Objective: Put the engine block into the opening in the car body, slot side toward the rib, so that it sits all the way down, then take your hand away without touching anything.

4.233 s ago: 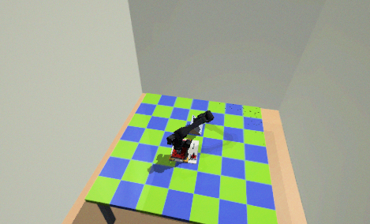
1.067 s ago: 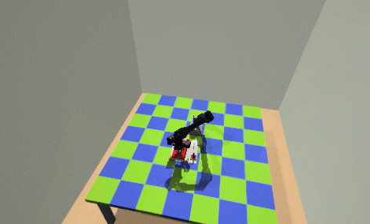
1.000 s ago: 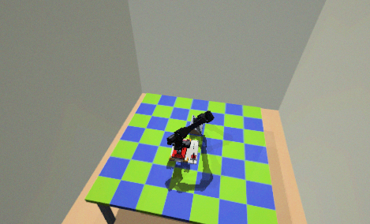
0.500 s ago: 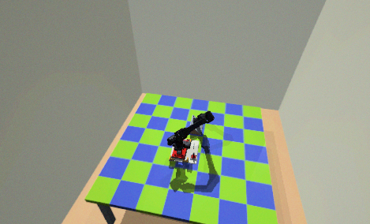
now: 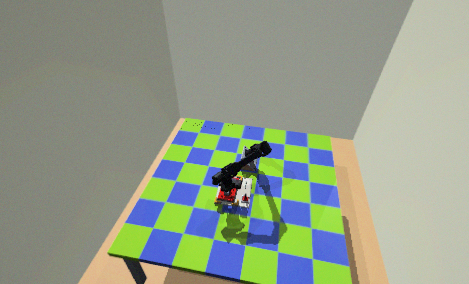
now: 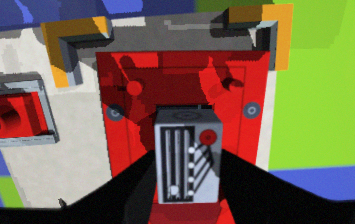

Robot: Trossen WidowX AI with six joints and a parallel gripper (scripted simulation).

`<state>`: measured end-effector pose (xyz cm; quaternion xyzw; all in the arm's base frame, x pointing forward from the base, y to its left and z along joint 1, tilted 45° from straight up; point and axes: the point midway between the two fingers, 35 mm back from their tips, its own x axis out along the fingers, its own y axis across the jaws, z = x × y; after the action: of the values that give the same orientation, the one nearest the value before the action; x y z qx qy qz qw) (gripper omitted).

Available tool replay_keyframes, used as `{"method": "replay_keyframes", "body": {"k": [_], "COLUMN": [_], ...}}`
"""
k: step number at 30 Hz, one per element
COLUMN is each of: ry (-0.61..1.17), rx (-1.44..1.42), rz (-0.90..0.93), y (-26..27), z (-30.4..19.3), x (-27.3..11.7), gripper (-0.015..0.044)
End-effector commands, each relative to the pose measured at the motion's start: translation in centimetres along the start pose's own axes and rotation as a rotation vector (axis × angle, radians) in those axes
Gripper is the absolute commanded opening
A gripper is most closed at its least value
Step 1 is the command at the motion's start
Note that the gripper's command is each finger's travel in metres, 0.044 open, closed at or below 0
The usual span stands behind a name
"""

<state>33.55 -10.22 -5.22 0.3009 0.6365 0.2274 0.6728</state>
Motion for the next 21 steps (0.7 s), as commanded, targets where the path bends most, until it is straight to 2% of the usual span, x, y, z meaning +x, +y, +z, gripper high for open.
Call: {"method": "replay_keyframes", "body": {"k": [1,2,13,21], "ry": [-0.004,-0.004,0.0,0.0], "rx": [0.004,0.004,0.0,0.0], "rz": [0.004,0.004,0.0,0.0], "y": [0.04,0.04,0.0,0.0], "z": [0.07,0.07,0.0,0.0], "x": [0.15,0.18,0.06,0.06], "gripper": [0.0159,0.0159,0.044,0.044]}}
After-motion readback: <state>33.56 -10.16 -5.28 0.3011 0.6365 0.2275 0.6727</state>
